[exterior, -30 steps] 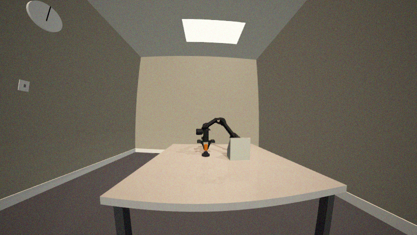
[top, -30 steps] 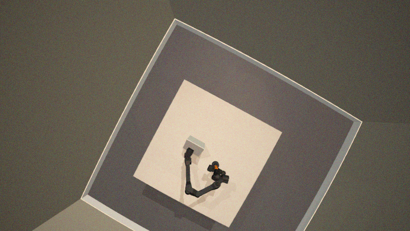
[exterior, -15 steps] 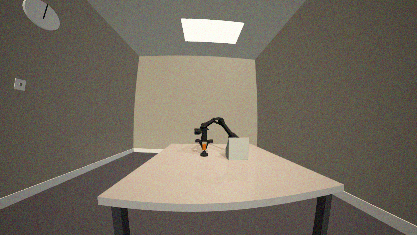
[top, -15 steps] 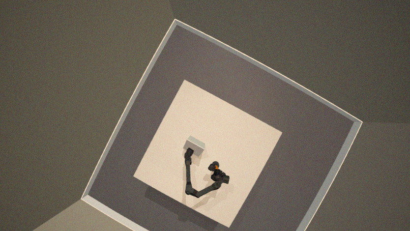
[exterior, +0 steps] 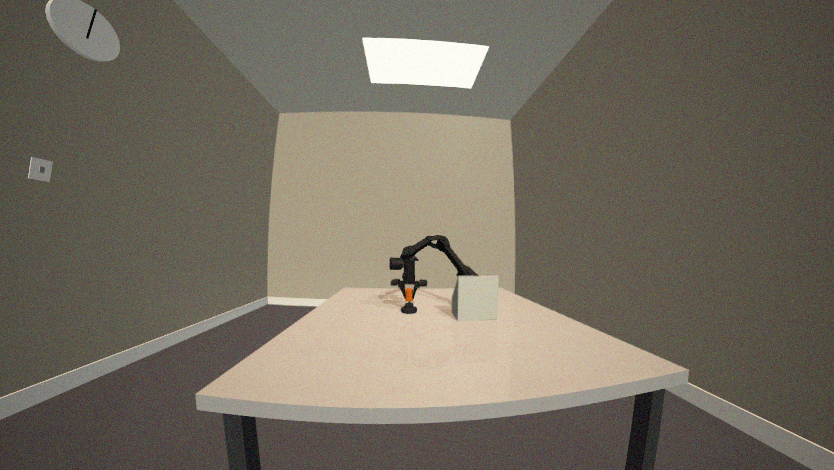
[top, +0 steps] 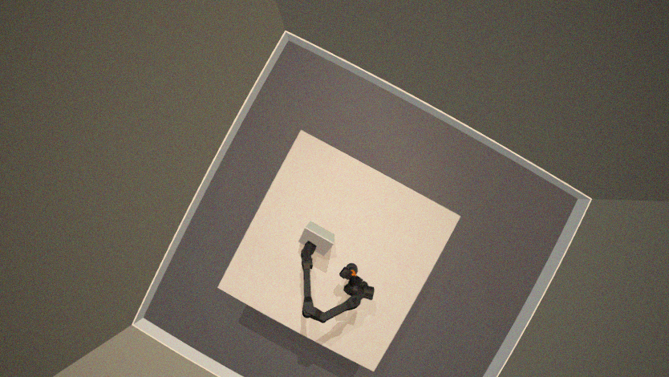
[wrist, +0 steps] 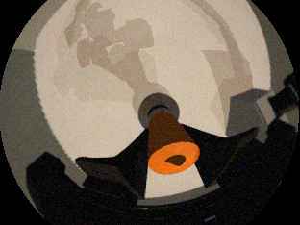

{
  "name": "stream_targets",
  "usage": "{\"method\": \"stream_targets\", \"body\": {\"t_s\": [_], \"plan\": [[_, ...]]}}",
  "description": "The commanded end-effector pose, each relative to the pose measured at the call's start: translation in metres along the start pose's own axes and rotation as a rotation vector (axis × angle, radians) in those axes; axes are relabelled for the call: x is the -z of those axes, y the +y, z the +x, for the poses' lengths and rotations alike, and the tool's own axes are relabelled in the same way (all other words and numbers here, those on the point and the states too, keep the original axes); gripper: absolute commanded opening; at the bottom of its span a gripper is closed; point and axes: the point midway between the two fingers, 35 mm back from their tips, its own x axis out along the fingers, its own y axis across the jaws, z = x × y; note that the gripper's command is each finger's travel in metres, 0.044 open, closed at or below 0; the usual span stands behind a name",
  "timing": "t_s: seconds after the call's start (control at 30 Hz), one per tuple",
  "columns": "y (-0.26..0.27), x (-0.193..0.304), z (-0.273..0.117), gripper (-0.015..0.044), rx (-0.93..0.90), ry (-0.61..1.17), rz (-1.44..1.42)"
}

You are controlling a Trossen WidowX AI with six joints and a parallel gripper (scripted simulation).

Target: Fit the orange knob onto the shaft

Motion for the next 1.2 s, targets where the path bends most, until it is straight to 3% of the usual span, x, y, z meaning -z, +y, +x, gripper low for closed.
{"method": "stream_targets", "body": {"t_s": [0.0, 0.27, 1.17], "plan": [[-0.0014, 0.0002, -0.0041, 0.0, -0.004, 0.0, 0.003], [-0.0002, 0.001, -0.0039, 0.0, -0.004, 0.0, 0.212], [-0.0005, 0.0016, -0.0041, 0.0, -0.004, 0.0, 0.222]]}}
